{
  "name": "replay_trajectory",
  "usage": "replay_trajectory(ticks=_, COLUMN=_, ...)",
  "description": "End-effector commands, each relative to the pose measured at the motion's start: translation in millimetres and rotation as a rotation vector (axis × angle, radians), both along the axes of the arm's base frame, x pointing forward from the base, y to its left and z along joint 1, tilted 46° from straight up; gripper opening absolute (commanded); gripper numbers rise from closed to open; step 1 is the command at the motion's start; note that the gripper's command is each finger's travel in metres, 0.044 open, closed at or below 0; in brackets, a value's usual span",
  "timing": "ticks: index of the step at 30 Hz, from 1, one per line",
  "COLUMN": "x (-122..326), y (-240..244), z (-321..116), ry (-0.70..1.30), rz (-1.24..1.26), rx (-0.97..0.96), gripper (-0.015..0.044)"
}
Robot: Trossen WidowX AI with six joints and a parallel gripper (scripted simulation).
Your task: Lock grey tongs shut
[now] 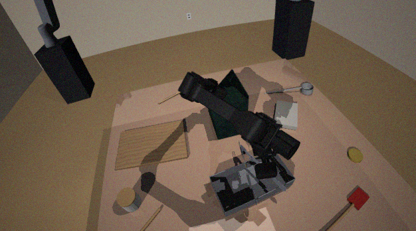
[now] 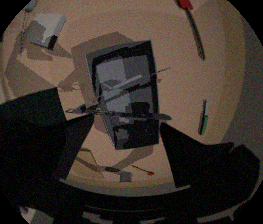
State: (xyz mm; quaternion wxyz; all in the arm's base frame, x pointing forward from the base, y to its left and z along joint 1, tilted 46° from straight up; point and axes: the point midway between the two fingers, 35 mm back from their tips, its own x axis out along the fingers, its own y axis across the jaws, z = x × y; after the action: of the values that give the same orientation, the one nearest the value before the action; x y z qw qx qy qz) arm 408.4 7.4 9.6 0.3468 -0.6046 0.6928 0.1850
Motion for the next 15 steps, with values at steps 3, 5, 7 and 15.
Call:
replay_trajectory(ticks=3, x=-36, y=-16, z=-18, ry=-0.695, rz=-0.701, rx=-0.040, gripper=0.0440)
replay_trajectory(ticks=5, x=-40, y=-18, z=-20, ry=-0.791, rz=-0.797, rx=-0.045, gripper=0.0440)
replay_trajectory(ticks=7, x=-42, y=-19, z=-21, ry=-0.856, rz=-0.861, rx=-0.049, gripper=0.0440)
replay_trajectory(ticks=15, x=-42, y=-19, z=-21, ry=-0.864, rz=-0.869, rx=-0.049, gripper=0.0440)
